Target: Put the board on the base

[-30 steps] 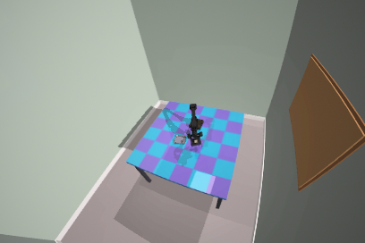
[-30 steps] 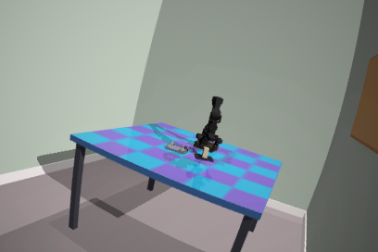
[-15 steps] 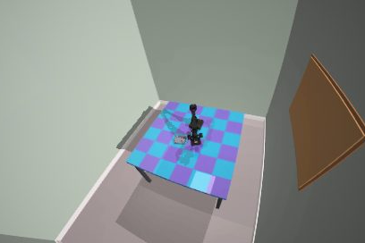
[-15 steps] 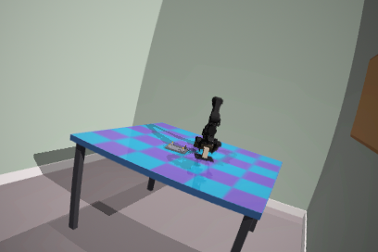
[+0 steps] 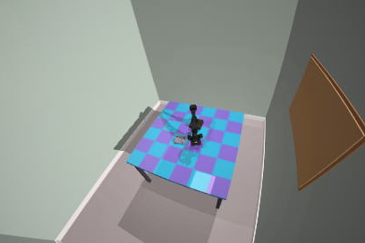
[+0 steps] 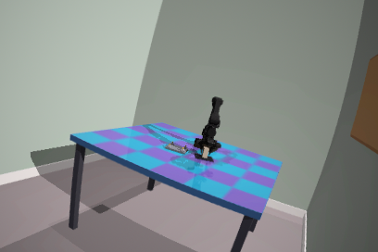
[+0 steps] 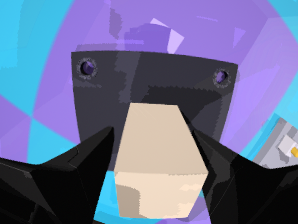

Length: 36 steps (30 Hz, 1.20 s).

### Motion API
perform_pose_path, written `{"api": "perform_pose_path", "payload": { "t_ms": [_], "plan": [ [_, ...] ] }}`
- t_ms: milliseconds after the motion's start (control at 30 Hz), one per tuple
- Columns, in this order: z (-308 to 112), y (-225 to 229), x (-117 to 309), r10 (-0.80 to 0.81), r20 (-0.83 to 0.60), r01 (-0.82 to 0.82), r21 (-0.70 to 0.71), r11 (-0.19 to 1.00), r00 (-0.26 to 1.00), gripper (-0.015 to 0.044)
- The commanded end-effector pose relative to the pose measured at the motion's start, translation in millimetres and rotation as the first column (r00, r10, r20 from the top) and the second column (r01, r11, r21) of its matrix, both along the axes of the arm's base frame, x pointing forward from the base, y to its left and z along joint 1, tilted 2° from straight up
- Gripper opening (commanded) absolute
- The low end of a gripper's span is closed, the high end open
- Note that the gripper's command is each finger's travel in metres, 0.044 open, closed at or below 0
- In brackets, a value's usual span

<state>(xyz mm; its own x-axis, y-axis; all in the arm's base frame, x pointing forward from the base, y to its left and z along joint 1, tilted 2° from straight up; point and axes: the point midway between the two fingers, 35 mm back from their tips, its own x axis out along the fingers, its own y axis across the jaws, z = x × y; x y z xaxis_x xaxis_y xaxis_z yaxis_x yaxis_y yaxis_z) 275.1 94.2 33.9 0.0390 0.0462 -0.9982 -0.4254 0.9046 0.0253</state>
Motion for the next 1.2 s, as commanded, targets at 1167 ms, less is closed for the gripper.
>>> {"api": "perform_pose_path", "payload": {
  "t_ms": [1167],
  "plan": [
    [61,-2,0,-0.006,0.002,0.006,-0.002,1.0,1.0,0.0]
  ]
}}
